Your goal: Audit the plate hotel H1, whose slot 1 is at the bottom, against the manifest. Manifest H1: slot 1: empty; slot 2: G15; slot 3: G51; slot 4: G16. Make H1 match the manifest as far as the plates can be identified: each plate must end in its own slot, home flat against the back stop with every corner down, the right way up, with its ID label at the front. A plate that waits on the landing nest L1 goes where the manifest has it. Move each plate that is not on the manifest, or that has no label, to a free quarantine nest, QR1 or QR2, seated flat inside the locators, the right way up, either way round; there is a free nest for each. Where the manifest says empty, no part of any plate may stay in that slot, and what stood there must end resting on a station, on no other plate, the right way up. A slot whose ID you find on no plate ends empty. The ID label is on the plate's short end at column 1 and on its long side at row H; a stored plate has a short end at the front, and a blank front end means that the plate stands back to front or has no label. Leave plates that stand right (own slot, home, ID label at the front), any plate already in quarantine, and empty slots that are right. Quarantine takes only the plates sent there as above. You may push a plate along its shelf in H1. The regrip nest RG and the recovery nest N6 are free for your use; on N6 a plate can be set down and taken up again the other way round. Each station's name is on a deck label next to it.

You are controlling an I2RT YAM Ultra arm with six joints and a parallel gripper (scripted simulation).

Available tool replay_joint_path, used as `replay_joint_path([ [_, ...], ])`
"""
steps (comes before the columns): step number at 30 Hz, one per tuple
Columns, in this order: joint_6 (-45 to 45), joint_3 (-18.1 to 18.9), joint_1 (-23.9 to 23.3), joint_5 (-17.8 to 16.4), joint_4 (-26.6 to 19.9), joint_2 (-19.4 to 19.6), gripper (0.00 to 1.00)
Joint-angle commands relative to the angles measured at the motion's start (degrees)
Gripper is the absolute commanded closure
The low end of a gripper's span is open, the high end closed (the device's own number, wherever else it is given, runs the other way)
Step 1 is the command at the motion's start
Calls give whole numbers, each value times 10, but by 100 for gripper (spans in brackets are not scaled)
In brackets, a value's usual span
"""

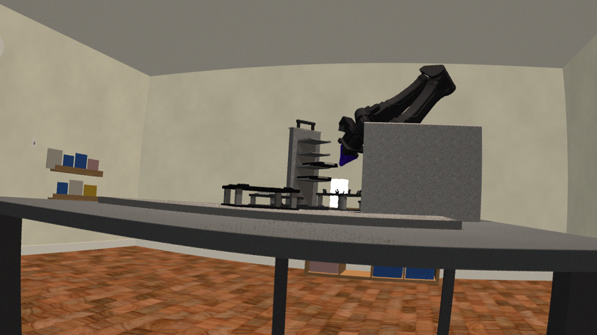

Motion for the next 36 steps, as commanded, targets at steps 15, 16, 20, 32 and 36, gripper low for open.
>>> replay_joint_path([
  [15, -1, 21, -1, -5, 9, 24, 100],
  [16, -1, 23, -1, -5, 10, 26, 100],
  [20, -1, 28, -1, -5, 12, 33, 100],
  [32, -1, 41, -2, -6, 16, 50, 100],
  [36, -1, 46, -2, -6, 17, 56, 100],
])
